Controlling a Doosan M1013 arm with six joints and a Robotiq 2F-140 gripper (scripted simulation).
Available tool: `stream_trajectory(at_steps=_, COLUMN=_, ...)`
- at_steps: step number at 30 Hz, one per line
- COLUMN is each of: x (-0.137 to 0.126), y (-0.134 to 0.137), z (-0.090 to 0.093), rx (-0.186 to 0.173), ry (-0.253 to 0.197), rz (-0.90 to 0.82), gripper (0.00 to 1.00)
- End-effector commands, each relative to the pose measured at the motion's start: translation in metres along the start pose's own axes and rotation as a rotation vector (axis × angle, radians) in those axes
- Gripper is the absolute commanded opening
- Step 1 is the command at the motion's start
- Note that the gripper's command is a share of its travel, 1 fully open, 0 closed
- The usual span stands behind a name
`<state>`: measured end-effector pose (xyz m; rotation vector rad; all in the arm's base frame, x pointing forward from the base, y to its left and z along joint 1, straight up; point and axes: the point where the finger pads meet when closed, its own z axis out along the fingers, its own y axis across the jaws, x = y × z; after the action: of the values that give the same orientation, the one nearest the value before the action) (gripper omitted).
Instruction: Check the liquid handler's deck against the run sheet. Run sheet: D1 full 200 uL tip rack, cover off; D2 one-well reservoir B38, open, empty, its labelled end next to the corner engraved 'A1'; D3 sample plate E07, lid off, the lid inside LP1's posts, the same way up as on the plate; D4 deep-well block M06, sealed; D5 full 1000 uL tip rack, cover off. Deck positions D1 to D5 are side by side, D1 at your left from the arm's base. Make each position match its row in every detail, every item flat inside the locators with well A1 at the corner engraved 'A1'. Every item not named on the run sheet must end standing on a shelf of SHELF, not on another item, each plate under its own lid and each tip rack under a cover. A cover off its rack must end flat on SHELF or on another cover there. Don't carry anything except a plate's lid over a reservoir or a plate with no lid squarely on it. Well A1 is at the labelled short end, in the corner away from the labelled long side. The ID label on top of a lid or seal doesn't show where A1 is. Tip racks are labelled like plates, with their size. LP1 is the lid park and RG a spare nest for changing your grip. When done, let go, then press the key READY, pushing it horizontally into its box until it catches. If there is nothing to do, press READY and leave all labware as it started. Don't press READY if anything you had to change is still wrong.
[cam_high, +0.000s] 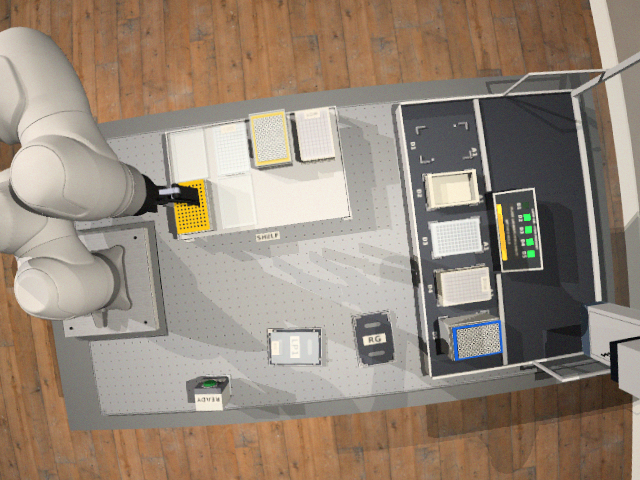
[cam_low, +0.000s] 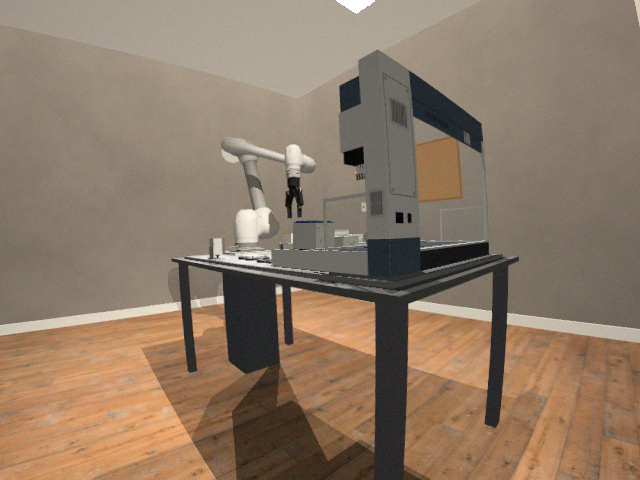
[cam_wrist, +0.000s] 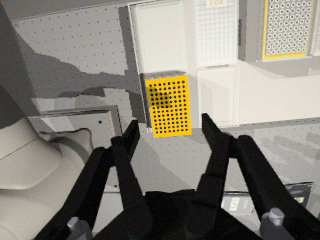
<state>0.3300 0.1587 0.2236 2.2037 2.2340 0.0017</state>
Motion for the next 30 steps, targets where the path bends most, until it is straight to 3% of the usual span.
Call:
stream_trajectory(at_steps=1, x=0.0, y=0.0, z=-0.004, rx=-0.001, ry=0.001, rz=0.0, gripper=0.66)
stream_trajectory(at_steps=30, x=0.0, y=0.0, z=-0.046, rx=-0.001, ry=0.001, rz=0.0, gripper=0.66)
